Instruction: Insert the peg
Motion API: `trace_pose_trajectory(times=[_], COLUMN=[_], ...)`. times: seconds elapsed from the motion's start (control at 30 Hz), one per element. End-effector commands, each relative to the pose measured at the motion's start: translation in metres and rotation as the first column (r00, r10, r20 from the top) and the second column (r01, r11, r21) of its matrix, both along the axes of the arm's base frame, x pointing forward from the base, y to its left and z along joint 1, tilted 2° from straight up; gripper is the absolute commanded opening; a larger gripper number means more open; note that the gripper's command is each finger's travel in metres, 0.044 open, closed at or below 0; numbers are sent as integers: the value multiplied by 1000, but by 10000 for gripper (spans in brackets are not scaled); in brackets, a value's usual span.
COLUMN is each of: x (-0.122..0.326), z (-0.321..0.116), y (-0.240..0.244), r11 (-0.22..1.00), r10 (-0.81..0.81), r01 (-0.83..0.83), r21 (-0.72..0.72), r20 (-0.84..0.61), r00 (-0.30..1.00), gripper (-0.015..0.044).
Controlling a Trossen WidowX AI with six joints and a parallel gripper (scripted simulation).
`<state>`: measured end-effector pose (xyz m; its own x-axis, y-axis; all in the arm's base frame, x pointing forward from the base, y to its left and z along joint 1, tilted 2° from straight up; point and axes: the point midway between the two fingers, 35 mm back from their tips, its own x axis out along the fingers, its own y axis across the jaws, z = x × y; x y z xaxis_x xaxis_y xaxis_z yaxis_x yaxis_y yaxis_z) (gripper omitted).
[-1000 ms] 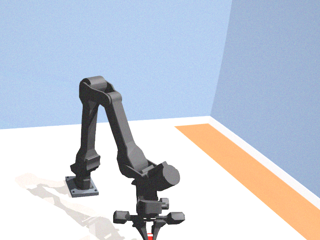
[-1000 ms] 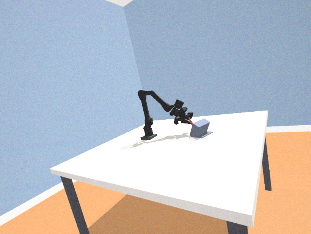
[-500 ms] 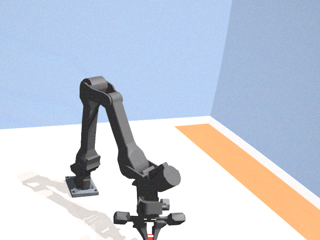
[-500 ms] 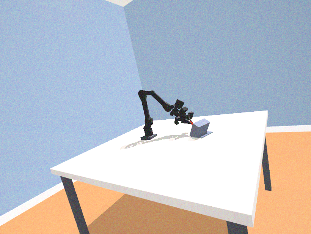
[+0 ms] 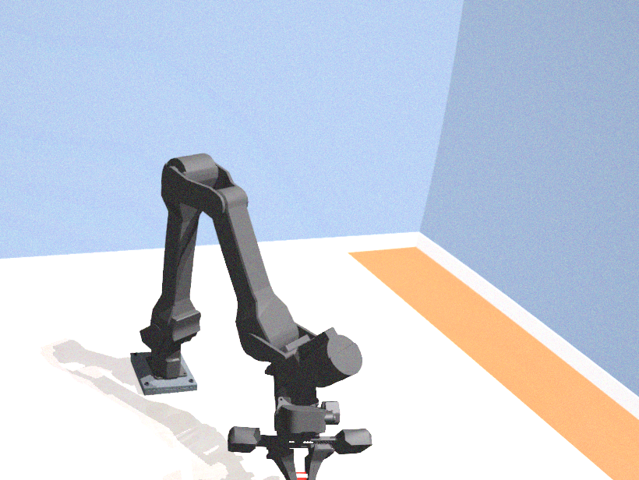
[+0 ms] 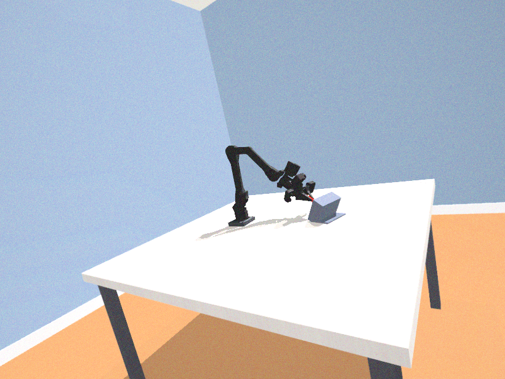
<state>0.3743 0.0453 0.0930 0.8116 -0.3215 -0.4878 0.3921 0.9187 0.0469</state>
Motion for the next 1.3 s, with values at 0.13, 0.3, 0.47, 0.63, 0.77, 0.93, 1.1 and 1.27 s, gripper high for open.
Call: trace_pose_trajectory(times=[0.13,0.3,0.47,0.63,0.77,0.93,1.1,1.27], x=[5,7,9,11,12,14,16,18], z=[-3,-5,-6,-8,-9,-10,-11,-12], y=[0,-1,-2,-3,-3,-4,-5,-6], r11=[1000,1000,1000,1000,1000,1000,1000,1000], r10=[6,6,6,6,6,6,6,6], r01=[-6,-6,-6,-6,-6,-6,-6,-6], r21=[-2,-2,-2,-2,-2,-2,-2,-2], r20=[-2,-1,-1,-1,-1,-1,-1,-1], r00=[1000,1000,1000,1000,1000,1000,1000,1000], gripper=[0,0,0,0,0,0,0,0])
